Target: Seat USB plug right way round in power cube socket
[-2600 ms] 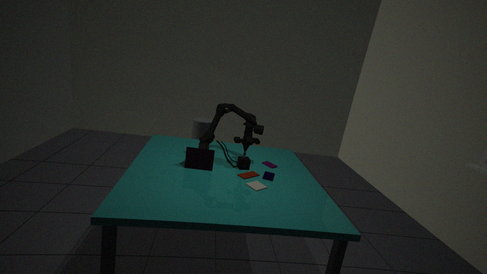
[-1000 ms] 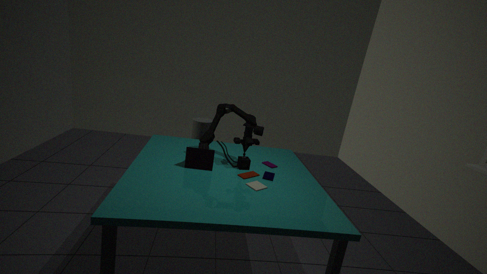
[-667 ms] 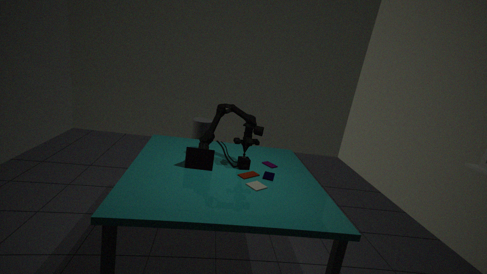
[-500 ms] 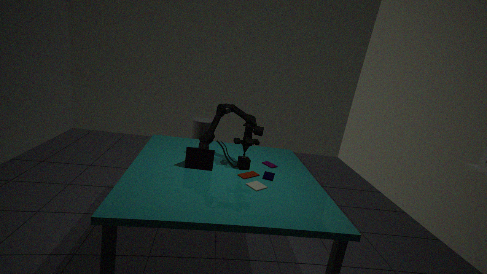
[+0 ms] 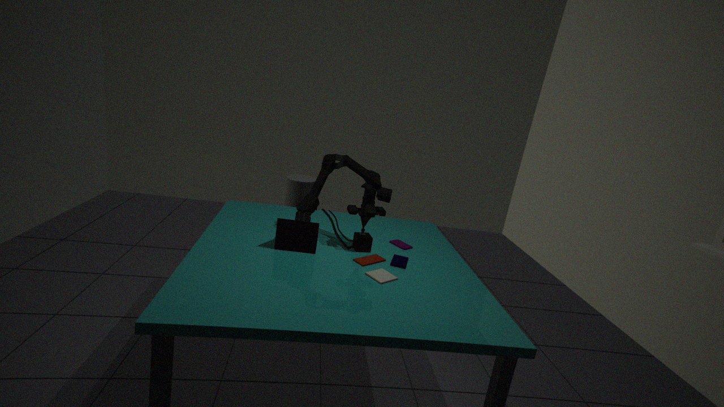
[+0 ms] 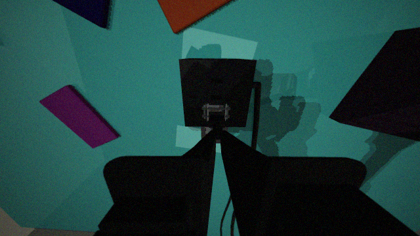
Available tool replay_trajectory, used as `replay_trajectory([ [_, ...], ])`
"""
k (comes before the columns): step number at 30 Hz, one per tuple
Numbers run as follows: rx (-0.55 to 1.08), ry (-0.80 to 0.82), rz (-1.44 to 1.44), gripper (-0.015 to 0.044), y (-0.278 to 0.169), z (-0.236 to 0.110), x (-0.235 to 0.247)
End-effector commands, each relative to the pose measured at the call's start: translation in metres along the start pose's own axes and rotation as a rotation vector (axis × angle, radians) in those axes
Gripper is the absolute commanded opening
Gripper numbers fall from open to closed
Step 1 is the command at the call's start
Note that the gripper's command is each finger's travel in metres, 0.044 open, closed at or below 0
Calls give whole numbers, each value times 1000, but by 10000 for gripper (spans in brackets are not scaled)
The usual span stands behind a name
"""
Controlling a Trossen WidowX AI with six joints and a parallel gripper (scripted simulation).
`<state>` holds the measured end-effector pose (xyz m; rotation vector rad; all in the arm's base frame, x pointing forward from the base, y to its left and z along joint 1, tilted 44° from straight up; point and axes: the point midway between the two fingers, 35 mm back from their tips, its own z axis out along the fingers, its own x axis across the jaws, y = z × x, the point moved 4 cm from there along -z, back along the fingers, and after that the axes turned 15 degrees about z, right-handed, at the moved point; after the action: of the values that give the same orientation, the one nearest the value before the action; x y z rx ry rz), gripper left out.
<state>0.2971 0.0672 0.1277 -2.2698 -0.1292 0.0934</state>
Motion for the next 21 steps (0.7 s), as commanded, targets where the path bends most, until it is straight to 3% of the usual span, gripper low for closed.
replay_trajectory([
  [1, 3, 0, 5, 0, 0, 1, 0],
  [21, 3, 0, 5, 0, 0, 4, 0],
])
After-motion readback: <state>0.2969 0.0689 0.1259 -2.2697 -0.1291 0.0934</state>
